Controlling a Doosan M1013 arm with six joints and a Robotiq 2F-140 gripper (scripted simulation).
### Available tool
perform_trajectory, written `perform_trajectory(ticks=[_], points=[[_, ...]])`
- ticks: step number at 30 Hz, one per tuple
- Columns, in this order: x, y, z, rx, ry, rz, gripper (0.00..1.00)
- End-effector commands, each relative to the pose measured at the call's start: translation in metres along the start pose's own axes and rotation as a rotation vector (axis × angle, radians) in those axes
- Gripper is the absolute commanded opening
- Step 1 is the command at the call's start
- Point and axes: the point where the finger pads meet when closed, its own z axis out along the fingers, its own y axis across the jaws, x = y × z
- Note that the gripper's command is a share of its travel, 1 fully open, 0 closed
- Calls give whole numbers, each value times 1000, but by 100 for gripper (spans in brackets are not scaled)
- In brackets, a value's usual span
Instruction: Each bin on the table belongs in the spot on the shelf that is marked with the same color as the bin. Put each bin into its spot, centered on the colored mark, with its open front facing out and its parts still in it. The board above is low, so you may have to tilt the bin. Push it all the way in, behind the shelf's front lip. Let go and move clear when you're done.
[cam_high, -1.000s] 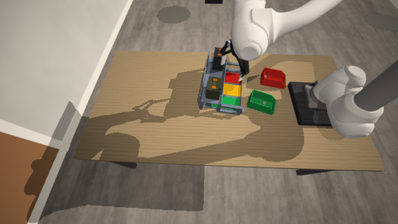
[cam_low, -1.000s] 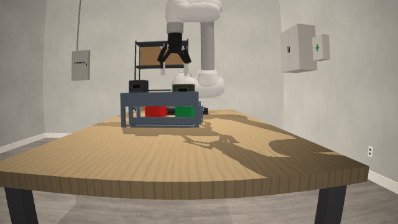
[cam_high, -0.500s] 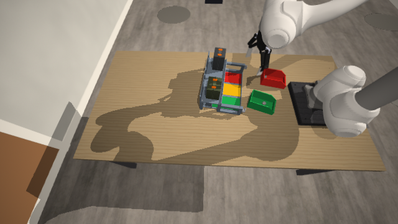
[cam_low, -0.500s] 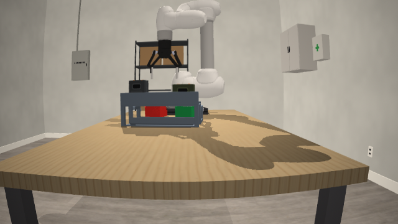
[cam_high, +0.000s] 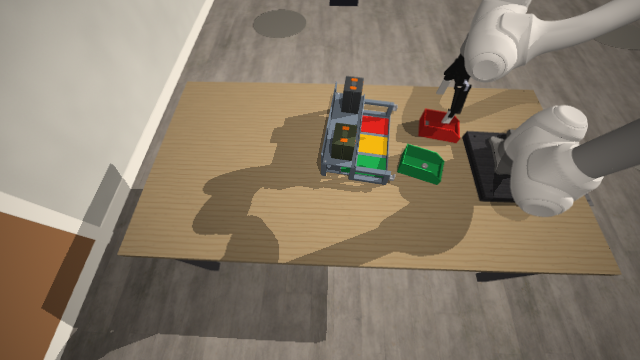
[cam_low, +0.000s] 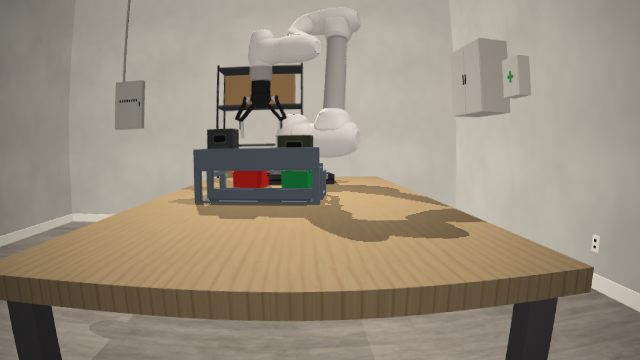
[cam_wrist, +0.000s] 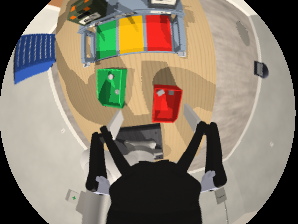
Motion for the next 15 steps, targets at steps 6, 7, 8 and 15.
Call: perform_trajectory(ticks=[6, 7, 8, 15], points=[[-40, 3, 13, -1, 1, 101, 100], [-44, 3, 15, -1, 1, 112, 100], [-48, 3, 16, -1, 1, 121, 100], [-57, 2, 20, -1, 1, 146, 100]])
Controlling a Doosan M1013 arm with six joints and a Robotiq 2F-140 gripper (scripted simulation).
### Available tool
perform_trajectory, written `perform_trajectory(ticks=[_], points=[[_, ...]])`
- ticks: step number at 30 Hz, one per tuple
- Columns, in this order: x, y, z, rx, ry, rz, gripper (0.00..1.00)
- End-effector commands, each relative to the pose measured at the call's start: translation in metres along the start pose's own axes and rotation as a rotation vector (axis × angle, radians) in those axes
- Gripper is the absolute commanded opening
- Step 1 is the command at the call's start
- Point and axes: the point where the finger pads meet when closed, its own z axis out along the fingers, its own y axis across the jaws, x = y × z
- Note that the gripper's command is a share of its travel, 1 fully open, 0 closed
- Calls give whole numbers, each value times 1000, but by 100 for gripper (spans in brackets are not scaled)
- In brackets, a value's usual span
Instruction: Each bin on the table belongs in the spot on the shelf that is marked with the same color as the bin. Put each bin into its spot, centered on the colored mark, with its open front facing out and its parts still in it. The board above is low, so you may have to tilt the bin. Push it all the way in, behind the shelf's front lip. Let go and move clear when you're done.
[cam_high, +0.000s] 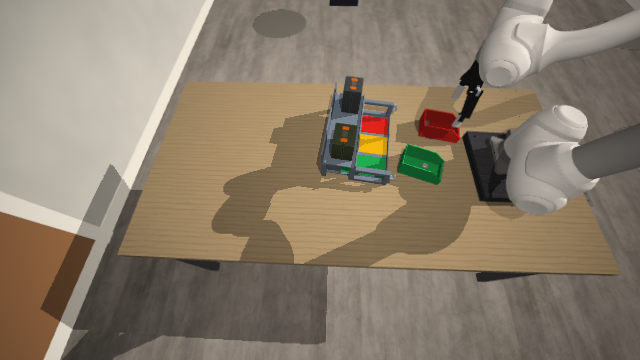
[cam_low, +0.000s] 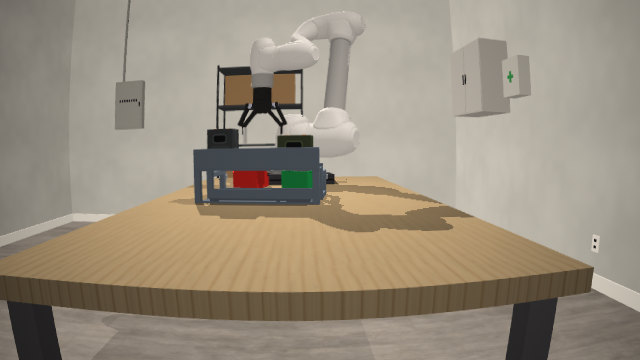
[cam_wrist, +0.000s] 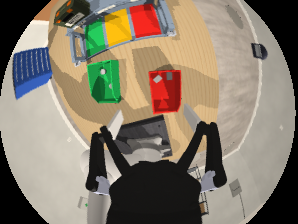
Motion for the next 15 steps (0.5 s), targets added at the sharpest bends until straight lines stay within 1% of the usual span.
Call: perform_trajectory(ticks=[1, 3, 4, 15], points=[[0, 0, 0, 0, 0, 1, 100], [0, 0, 0, 0, 0, 1, 100], [0, 0, 0, 0, 0, 1, 10], [0, 0, 0, 0, 0, 1, 10]])
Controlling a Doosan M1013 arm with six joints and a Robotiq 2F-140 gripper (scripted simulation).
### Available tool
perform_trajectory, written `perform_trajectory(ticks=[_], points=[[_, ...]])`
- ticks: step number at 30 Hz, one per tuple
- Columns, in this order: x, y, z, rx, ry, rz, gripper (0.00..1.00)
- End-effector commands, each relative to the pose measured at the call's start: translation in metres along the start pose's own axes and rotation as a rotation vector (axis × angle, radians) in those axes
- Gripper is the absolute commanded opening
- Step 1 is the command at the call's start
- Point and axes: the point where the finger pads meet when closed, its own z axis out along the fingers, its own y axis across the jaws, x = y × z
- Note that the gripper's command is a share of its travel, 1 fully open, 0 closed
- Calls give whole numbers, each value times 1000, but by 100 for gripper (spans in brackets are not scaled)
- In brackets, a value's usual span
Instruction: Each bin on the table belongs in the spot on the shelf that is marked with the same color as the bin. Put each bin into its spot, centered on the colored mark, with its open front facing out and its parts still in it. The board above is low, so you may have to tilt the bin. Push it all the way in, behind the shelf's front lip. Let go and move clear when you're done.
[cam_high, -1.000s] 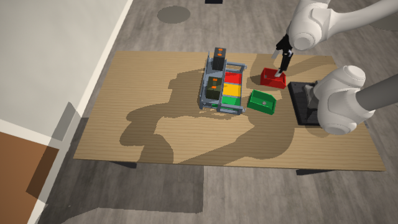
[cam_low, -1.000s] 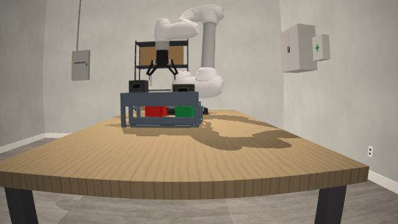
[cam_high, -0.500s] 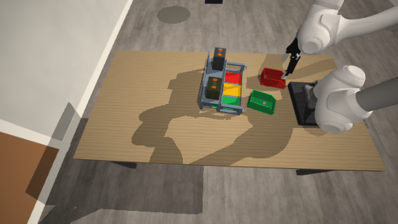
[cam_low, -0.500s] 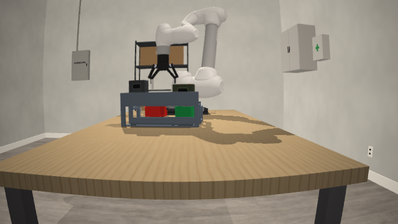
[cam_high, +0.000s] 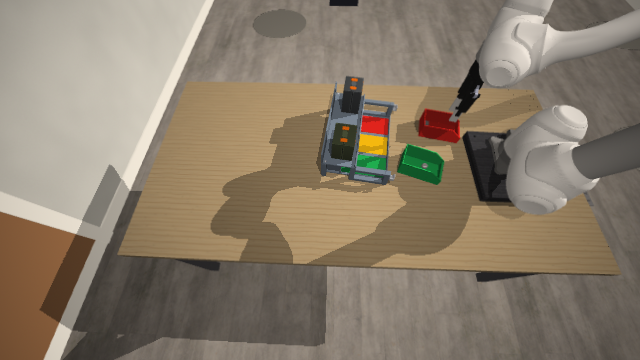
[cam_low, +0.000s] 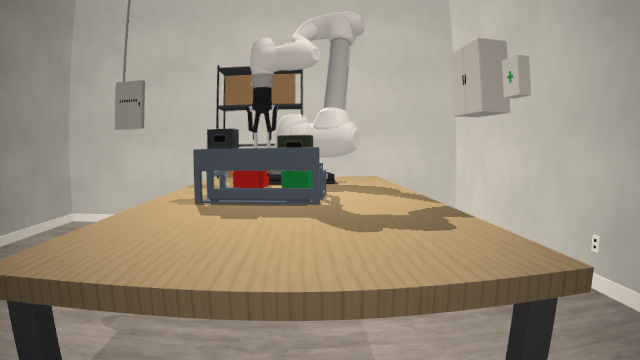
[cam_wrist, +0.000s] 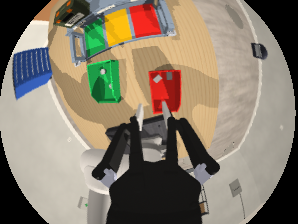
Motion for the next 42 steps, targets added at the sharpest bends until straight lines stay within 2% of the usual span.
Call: perform_trajectory(ticks=[1, 33, 34, 42], points=[[0, 0, 0, 0, 0, 0, 10], [0, 0, 0, 0, 0, 0, 10], [0, 0, 0, 0, 0, 0, 24], [0, 0, 0, 0, 0, 0, 24]])
